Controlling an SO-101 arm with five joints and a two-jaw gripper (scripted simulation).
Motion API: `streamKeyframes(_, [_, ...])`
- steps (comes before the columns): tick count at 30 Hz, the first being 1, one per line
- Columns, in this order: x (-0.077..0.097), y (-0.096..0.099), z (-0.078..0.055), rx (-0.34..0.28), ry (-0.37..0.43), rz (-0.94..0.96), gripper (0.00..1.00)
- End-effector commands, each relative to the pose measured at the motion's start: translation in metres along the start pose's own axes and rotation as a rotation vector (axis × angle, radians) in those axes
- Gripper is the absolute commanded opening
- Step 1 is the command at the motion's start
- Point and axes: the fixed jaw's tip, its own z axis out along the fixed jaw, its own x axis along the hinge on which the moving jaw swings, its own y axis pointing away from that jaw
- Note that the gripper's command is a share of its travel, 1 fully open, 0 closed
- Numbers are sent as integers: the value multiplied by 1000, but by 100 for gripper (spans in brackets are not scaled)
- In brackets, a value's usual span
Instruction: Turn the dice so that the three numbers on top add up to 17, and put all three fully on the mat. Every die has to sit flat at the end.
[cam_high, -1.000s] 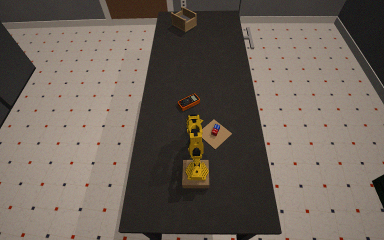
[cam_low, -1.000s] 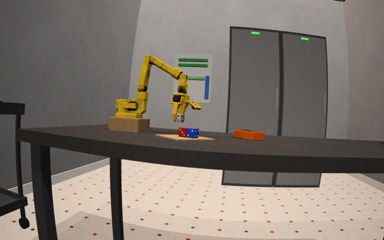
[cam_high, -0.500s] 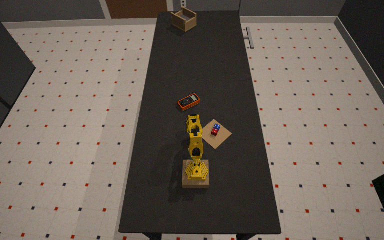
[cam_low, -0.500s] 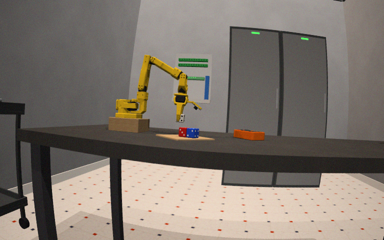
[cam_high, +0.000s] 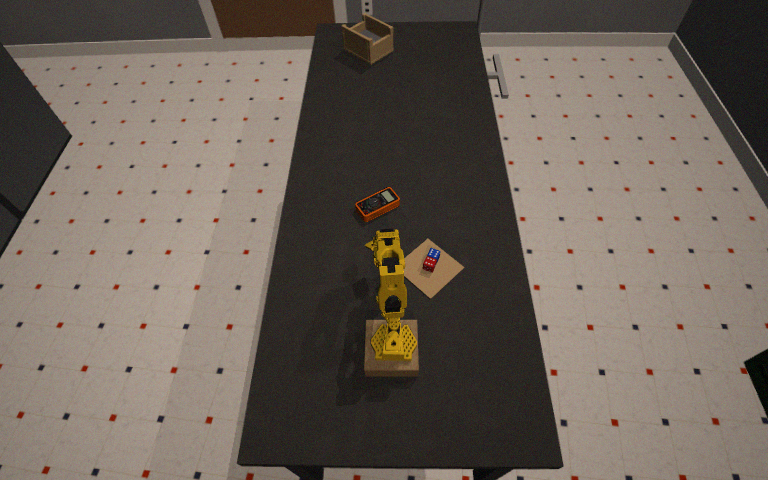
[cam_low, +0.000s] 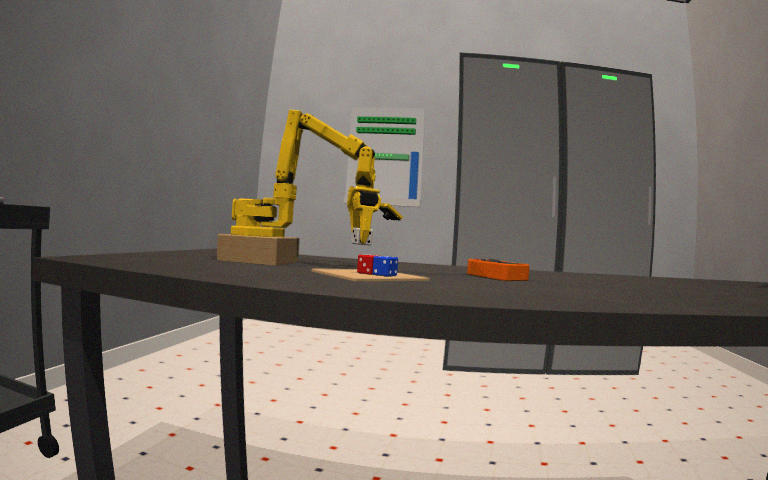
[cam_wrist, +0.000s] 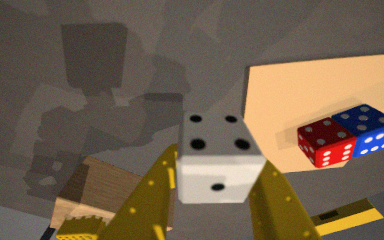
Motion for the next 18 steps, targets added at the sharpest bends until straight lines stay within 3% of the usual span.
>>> streamKeyframes(1, [-1,-3,-4,11,-18,-157,0])
streamKeyframes(18, [3,-4,-4,15,-15,-653,0])
